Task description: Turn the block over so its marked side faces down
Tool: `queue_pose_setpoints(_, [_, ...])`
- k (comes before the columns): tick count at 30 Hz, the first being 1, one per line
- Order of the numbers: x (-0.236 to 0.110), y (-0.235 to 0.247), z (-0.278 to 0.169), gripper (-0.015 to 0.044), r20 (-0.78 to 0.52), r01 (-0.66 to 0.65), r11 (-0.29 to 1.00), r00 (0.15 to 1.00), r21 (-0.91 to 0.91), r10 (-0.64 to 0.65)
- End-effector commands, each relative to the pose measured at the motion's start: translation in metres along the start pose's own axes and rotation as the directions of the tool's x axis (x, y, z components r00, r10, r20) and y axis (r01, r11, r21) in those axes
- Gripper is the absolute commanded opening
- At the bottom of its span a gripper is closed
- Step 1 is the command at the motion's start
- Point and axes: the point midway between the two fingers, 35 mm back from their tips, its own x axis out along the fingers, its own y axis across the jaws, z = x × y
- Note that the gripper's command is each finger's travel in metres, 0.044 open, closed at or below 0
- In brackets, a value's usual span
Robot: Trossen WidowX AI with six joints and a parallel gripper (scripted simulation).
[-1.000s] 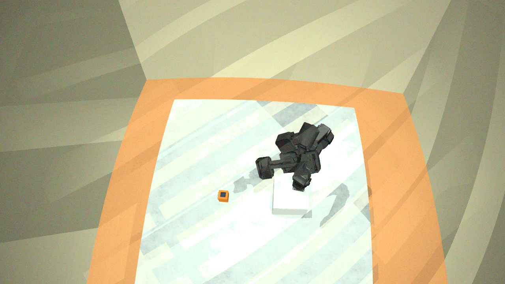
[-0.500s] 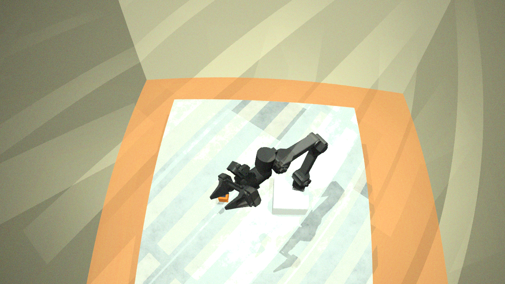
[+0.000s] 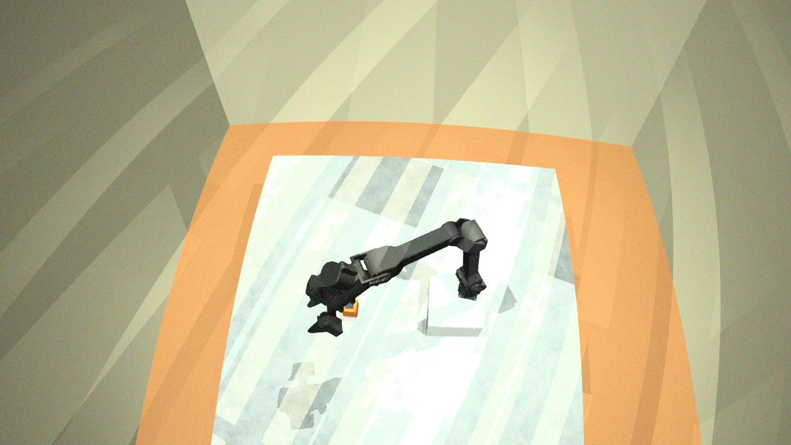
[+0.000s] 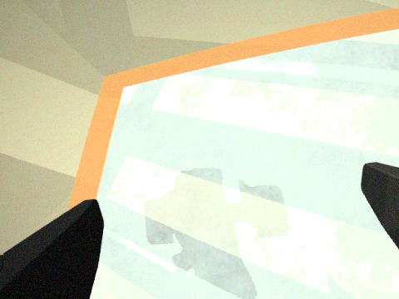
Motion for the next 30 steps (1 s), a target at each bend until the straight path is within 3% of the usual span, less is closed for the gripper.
queue_pose_setpoints(1, [0.029, -0.057, -0.036, 0.0440, -0.174, 0.144, 0.989, 0.974, -0.025, -0.146])
queue_pose_setpoints(7, [0.046, -0.137, -0.095, 0.0440, -0.440, 0.302, 0.950, 0.844, -0.082, -0.306])
queue_pose_setpoints(15, [0.036, -0.218, -0.167, 0.0440, -0.732, 0.401, 0.903, 0.567, -0.154, -0.377])
queue_pose_setpoints(30, [0.058, -0.233, -0.192, 0.0440, -0.738, 0.402, 0.902, 0.560, -0.155, -0.377])
